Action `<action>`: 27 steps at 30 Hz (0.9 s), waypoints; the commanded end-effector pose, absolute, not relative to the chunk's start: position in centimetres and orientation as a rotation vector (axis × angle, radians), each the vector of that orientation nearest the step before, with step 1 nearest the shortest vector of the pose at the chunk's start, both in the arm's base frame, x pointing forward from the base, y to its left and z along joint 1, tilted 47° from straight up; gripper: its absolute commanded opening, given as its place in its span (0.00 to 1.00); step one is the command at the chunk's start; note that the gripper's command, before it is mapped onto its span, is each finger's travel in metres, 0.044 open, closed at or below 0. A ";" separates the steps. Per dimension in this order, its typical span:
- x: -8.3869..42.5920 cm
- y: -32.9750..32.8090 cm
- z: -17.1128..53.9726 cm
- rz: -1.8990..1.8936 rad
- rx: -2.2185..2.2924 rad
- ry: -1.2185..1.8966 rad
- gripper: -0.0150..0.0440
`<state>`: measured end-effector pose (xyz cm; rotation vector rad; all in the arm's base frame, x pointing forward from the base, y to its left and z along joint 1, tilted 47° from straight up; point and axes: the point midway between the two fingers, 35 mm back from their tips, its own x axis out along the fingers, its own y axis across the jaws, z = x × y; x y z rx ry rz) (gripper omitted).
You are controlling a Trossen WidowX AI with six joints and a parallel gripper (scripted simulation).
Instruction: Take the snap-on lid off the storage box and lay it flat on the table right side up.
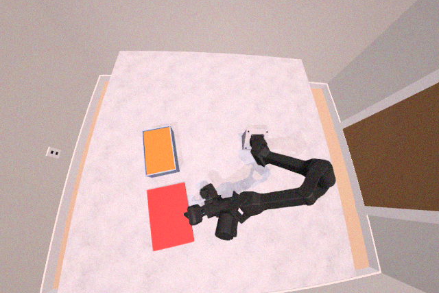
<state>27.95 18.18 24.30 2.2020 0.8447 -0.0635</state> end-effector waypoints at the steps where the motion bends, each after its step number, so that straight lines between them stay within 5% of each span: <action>1: 26.9 18.0 24.2 -0.061 2.207 0.843 1.00; 27: 24.0 16.4 24.9 -0.062 2.207 0.844 1.00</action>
